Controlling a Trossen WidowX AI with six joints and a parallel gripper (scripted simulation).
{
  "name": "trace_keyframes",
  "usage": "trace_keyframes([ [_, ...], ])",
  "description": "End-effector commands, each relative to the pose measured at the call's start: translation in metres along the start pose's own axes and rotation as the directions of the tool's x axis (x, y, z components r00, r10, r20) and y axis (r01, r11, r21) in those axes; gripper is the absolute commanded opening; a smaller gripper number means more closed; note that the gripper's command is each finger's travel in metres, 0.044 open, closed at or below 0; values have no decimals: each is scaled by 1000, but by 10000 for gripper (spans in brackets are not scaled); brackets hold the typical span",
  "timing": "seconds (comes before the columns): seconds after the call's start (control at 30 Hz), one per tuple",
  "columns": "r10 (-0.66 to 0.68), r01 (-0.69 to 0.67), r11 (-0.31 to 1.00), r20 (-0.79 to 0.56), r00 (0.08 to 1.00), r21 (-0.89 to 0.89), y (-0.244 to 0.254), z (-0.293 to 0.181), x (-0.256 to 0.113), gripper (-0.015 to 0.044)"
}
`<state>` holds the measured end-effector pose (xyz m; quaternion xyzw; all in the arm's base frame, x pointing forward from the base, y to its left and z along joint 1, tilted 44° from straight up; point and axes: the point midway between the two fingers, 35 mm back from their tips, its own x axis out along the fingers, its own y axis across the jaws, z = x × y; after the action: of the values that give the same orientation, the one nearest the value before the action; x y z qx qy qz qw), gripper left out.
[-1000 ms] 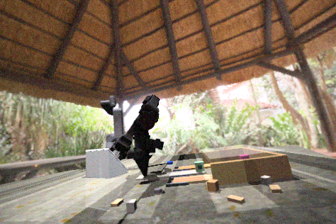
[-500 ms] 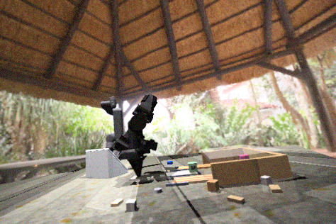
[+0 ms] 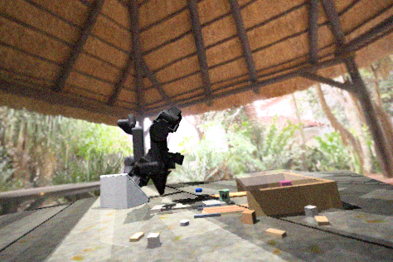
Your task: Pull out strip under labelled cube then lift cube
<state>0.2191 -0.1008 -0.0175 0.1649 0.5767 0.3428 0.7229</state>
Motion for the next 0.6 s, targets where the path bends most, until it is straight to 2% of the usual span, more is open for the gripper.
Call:
trace_keyframes([
  [0.0,-2,2,1000,-1,1000,-27,0,19,-2,105],
  [0.43,-1,1,1000,1,1000,-28,1,63,-6,440],
  [0.57,-1,1,1000,2,1000,-29,1,75,-8,440],
])
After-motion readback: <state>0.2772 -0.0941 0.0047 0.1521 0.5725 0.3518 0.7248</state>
